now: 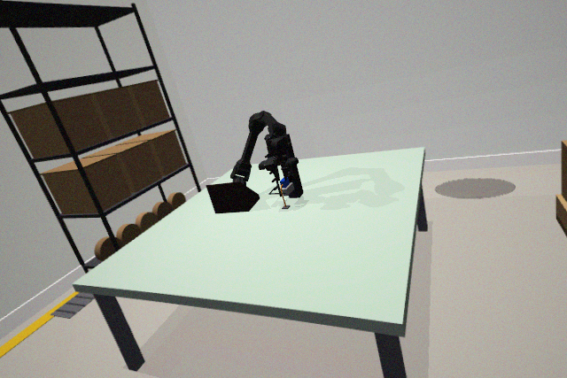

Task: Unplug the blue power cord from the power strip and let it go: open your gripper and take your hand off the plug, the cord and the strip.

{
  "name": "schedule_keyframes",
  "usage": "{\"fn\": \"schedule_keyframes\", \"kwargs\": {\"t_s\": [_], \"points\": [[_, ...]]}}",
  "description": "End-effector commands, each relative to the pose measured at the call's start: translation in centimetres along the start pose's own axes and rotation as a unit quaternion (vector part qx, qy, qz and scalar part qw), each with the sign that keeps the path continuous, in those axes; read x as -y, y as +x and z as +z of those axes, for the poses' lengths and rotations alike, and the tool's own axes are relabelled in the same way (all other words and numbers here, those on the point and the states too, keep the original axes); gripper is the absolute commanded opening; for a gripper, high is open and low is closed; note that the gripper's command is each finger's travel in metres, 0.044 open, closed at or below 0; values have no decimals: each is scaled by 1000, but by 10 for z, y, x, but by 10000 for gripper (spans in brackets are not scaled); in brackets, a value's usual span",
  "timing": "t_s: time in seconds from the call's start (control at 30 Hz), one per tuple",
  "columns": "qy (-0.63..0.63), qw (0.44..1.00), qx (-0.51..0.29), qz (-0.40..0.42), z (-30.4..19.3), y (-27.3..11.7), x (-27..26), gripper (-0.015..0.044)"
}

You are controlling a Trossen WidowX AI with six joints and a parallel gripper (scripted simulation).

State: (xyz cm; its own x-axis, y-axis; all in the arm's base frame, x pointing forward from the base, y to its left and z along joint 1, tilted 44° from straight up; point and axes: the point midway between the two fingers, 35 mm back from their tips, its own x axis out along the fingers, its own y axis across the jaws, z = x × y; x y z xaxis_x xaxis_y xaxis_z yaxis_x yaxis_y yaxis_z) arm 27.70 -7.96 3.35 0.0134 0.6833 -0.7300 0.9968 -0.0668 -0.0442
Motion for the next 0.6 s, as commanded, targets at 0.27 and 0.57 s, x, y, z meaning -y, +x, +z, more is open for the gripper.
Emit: {"fn": "schedule_keyframes", "kwargs": {"t_s": [0.27, 0.57], "points": [[4, 1000, -4, -3, -9, 4, 2, 160], [4, 1000, -4, -3, -9, 14, 2, 160]]}}
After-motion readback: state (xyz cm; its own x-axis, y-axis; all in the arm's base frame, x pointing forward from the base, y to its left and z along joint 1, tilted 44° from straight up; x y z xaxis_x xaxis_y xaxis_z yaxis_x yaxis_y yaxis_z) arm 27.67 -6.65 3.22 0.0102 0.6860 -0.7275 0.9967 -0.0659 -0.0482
